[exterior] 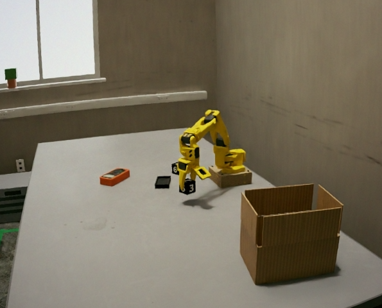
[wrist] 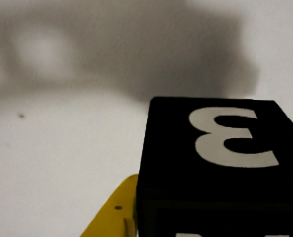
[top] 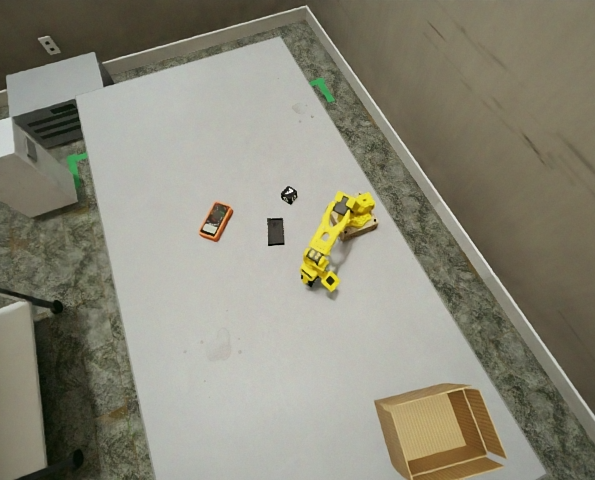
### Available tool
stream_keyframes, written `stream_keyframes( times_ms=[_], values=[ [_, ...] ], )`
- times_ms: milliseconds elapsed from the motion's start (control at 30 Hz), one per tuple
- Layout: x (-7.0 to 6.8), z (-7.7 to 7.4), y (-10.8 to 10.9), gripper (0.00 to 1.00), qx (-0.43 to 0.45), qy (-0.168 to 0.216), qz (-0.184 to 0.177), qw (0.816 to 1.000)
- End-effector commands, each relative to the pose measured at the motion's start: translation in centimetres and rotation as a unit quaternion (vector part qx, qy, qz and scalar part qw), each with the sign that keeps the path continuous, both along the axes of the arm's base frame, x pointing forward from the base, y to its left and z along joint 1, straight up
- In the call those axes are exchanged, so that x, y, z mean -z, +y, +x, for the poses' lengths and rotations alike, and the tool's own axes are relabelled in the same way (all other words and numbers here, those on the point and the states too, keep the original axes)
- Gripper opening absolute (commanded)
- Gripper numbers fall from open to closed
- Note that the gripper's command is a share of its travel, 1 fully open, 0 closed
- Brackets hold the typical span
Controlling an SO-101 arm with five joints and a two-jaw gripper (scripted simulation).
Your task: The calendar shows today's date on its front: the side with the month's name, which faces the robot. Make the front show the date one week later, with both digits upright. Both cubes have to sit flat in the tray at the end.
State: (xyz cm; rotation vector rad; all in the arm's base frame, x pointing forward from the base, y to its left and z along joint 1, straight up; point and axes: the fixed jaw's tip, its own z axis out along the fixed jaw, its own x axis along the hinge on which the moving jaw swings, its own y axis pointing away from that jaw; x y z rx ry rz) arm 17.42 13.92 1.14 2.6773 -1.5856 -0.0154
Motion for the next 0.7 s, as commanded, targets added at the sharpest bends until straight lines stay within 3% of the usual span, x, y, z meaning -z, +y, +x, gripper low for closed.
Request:
stream_keyframes(
  times_ms=[0, 400, 533, 667],
  values=[
    [-1.1, 0.3, 0.0, 0.0, 0.001, -0.009, 0.008, 1.0],
    [-1.2, 0.9, -0.8, 0.0, 0.025, -0.009, 0.008, 1.0],
    [-1.2, 2.3, -3.0, 0.0, 0.086, -0.01, 0.007, 0.996],
    [-1.2, 3.8, -6.7, 0.0, 0.177, -0.011, 0.007, 0.984]
  ],
)
